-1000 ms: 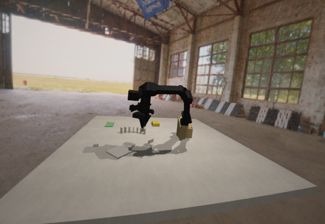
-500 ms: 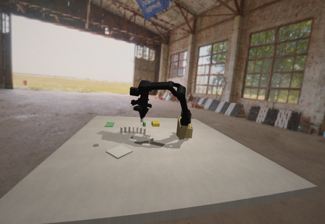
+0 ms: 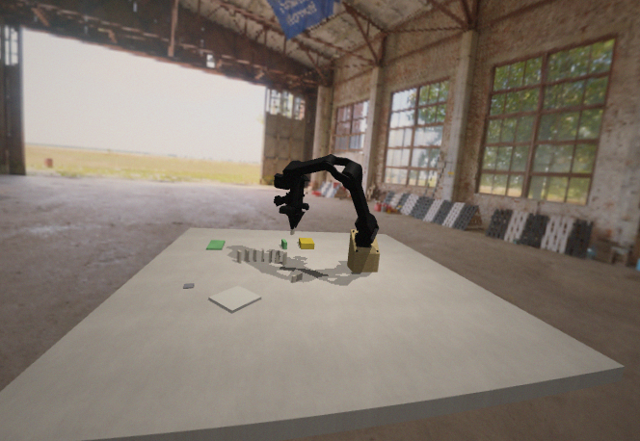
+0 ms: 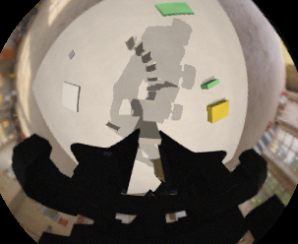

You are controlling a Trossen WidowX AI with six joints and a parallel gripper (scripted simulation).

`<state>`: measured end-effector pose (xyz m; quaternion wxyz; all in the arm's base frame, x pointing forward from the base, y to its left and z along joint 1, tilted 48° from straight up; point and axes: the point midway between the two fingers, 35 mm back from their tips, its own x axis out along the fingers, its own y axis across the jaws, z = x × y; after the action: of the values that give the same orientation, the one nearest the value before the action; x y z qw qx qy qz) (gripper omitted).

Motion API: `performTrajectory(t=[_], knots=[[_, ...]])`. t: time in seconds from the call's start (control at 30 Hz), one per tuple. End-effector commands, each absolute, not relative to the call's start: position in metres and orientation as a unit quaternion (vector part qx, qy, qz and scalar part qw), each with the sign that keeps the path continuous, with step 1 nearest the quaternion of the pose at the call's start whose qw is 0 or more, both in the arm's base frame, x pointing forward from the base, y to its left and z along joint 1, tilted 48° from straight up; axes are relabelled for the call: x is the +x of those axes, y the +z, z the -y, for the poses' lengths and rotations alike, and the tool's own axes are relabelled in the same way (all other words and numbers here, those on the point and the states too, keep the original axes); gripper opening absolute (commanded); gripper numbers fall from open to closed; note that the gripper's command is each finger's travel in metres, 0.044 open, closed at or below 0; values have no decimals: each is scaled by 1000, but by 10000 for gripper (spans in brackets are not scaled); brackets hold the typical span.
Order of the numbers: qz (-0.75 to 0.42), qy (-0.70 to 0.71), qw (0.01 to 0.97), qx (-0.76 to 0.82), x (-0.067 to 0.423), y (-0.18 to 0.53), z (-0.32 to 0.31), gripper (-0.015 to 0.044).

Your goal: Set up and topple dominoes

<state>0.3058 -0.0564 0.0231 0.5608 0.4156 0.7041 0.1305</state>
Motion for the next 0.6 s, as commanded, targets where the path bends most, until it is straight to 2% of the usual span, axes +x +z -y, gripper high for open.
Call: performTrajectory(t=[0.0,0.57], knots=[[-708,133,558,412,304,8,46,107],[-707,135,557,414,300,-60,-30,107]])
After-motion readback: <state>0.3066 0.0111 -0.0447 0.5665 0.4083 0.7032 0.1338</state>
